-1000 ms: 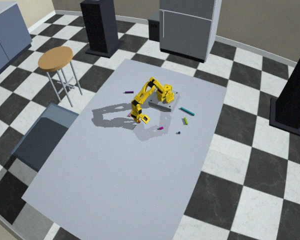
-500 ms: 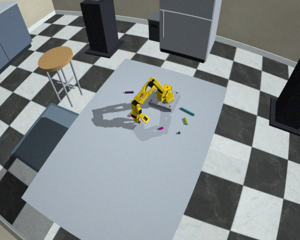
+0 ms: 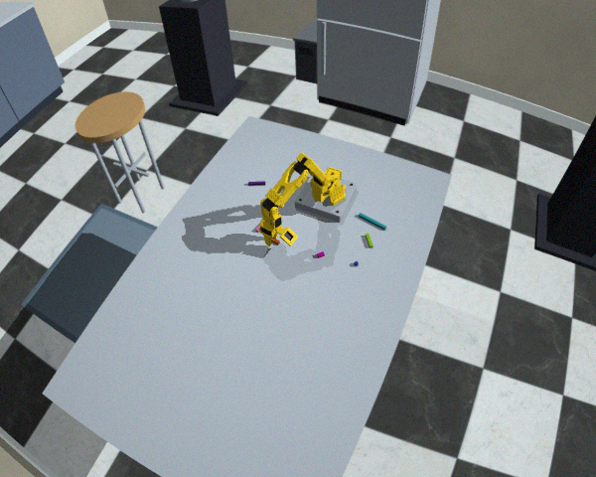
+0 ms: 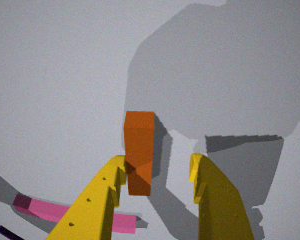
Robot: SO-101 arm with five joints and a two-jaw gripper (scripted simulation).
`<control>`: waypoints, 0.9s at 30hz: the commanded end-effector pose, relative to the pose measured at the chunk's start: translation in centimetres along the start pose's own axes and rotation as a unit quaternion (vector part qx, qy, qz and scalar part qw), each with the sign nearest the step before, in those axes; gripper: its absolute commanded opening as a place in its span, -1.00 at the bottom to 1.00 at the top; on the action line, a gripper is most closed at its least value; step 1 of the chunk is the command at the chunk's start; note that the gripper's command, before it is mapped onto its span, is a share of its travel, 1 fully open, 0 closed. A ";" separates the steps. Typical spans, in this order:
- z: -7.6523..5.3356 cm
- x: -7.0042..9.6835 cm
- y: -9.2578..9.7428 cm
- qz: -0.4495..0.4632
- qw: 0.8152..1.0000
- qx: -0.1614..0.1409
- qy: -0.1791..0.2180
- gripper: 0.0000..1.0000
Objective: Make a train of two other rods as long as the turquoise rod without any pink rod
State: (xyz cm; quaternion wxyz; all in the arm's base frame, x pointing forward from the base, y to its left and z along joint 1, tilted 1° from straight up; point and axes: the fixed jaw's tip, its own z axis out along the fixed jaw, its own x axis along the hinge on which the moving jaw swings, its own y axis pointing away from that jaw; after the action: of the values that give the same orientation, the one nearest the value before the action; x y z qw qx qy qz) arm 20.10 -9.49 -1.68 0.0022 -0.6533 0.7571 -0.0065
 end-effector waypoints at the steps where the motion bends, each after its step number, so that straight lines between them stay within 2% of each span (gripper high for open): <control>1: 0.4 -0.2 0.3 0.001 1.000 -0.008 -0.003 -0.66; 27: 0.1 -0.2 1.1 0.001 1.000 -0.008 -0.003 -0.65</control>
State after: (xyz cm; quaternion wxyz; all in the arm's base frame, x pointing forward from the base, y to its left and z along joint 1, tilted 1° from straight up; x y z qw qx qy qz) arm 19.22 -9.08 -1.86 -0.0023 -0.6533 0.7571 0.0034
